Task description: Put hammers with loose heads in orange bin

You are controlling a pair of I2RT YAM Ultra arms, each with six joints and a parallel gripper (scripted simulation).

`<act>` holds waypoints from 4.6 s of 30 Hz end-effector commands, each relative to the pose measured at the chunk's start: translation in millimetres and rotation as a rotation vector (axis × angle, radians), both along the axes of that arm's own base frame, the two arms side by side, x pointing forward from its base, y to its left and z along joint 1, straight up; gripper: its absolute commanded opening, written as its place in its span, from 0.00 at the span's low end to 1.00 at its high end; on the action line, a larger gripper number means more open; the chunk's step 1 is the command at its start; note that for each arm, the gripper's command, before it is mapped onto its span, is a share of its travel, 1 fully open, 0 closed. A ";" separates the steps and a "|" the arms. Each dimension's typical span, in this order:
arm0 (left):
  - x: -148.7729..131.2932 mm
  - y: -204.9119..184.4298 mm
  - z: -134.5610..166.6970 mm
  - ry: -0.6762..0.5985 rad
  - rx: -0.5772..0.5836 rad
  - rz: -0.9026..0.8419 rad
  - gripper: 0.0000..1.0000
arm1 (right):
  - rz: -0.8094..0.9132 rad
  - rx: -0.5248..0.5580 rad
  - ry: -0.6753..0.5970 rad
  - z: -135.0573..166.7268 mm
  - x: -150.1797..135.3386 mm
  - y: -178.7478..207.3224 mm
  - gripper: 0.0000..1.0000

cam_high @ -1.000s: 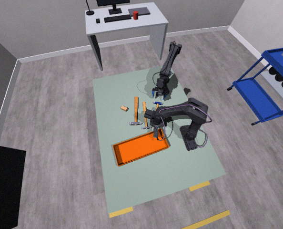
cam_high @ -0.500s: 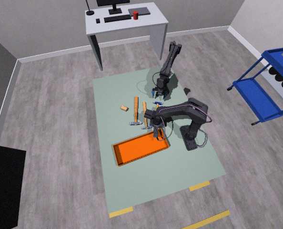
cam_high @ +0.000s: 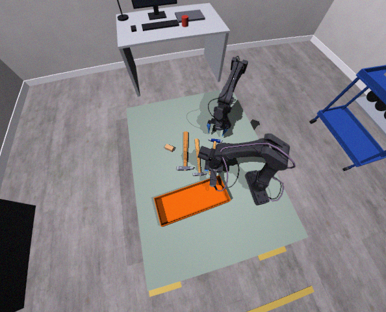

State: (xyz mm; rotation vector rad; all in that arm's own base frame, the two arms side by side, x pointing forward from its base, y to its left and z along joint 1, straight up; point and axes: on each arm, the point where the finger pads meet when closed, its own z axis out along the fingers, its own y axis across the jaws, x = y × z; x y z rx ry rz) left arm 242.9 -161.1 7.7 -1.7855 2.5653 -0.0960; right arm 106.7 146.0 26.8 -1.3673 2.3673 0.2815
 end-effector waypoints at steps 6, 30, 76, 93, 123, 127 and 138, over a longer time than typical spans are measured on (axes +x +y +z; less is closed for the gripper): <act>-0.6 1.8 31.3 -0.002 0.007 0.004 1.00 | -0.009 0.031 -0.031 6.9 6.3 6.0 1.00; 116.6 -24.9 58.7 -0.291 0.124 -0.345 0.45 | -0.052 -0.173 -0.308 38.7 82.4 -12.5 0.54; 201.0 -63.9 7.6 -0.005 0.075 -1.419 0.45 | 0.252 -0.398 0.164 3.1 204.5 -66.5 0.54; 198.1 -59.6 -3.1 -0.014 0.078 -1.421 0.45 | 0.262 -0.401 0.182 -26.4 197.2 -62.8 0.54; 195.3 -62.4 -14.3 -0.004 0.071 -1.423 0.45 | 0.257 -0.399 0.164 -26.1 199.5 -65.2 0.29; 195.3 -62.4 -14.3 -0.004 0.071 -1.423 0.45 | 0.255 -0.399 0.164 -26.1 199.5 -67.6 0.14; 195.3 -62.4 -14.3 -0.004 0.071 -1.423 0.32 | 0.257 -0.400 0.175 -26.5 198.8 -65.7 0.25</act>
